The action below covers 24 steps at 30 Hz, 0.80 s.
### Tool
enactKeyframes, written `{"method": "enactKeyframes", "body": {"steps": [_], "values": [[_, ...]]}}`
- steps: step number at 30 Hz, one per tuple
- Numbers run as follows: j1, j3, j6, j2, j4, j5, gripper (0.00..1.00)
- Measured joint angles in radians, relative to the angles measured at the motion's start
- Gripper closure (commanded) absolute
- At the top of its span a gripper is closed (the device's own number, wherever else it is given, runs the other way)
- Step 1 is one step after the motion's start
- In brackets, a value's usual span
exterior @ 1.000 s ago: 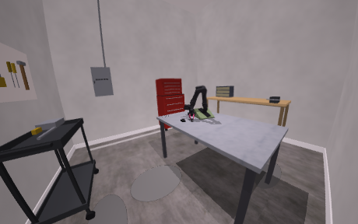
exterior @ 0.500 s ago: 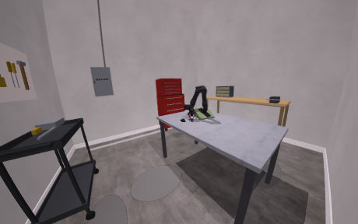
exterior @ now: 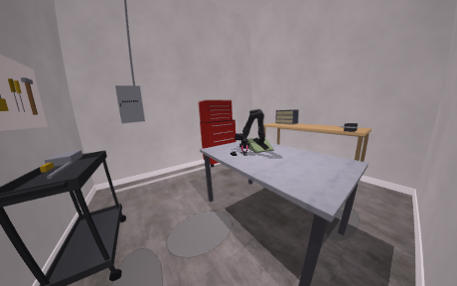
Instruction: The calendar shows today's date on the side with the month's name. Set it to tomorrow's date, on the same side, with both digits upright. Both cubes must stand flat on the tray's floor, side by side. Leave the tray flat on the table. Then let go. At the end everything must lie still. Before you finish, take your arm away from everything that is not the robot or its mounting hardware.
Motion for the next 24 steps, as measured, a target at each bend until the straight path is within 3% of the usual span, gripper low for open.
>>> {"method": "enactKeyframes", "body": {"steps": [24], "values": [[0.010, -0.012, 0.029, 0.015, 0.054, 0.000, 0.74]]}}
